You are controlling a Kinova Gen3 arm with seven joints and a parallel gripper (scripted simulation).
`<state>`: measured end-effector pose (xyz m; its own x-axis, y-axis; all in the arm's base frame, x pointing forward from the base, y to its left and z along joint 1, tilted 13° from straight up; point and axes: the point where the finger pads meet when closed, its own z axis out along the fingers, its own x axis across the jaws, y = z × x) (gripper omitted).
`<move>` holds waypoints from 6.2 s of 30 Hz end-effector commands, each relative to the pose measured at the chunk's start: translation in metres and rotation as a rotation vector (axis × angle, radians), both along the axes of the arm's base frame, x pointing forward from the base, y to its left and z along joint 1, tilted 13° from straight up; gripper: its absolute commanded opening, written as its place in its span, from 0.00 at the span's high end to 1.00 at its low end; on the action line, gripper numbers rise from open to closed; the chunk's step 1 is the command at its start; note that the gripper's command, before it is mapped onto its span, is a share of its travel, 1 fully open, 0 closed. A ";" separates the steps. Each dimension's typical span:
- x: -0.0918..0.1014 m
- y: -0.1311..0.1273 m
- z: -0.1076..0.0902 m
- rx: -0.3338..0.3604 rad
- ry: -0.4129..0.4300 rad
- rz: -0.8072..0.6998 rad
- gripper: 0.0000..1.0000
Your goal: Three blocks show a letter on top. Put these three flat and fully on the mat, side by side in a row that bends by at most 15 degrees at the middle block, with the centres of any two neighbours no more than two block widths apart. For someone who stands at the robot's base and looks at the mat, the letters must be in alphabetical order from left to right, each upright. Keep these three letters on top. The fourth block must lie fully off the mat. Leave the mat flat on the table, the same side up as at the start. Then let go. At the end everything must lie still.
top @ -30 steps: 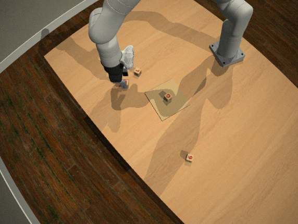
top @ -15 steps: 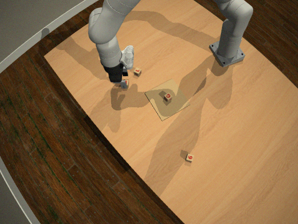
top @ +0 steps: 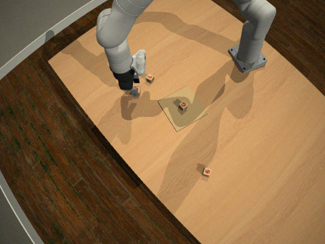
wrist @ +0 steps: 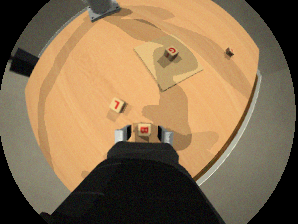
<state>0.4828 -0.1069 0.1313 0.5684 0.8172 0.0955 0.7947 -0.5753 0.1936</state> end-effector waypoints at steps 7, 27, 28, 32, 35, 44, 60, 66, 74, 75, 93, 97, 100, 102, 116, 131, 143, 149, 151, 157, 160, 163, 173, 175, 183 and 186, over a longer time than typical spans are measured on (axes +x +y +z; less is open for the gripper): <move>0.002 0.000 -0.005 0.000 -0.001 0.000 0.00; 0.007 -0.001 -0.030 0.000 -0.001 0.000 0.00; 0.007 -0.001 -0.030 0.000 -0.001 0.000 0.00; 0.007 -0.001 -0.030 0.000 -0.001 0.000 0.00; 0.007 -0.001 -0.030 0.000 -0.001 0.000 0.00; 0.007 -0.001 -0.030 0.000 -0.001 0.000 0.21; 0.007 -0.001 -0.030 0.000 -0.001 0.000 0.21; 0.007 -0.001 -0.030 0.000 -0.001 0.000 0.51; 0.007 -0.001 -0.030 0.000 -0.001 0.000 0.51; 0.007 -0.001 -0.030 0.000 -0.001 0.000 0.51; 0.007 -0.001 -0.030 0.000 -0.001 0.000 0.51; 0.007 -0.001 -0.029 0.000 -0.001 0.000 0.51; 0.005 -0.001 -0.021 0.000 -0.001 0.000 0.51; 0.003 -0.001 -0.011 0.000 -0.001 0.000 0.51; -0.013 0.002 0.062 0.000 -0.001 0.000 0.51; -0.014 0.002 0.067 0.000 -0.001 0.000 0.51; -0.016 0.009 0.067 0.003 -0.001 -0.025 0.51; -0.021 0.023 0.066 0.010 -0.001 -0.073 0.51; -0.023 0.029 0.065 0.013 -0.001 -0.095 0.51; -0.030 0.049 0.063 0.023 -0.002 -0.164 0.51; -0.033 0.057 0.063 0.029 -0.003 -0.196 0.51; -0.039 0.071 0.061 0.037 -0.006 -0.248 0.51; -0.064 0.118 0.055 0.076 -0.016 -0.442 0.51; -0.064 0.118 0.055 0.076 -0.016 -0.442 0.51; -0.087 0.151 0.049 0.113 -0.025 -0.591 0.51; -0.096 0.161 0.047 0.126 -0.027 -0.641 0.51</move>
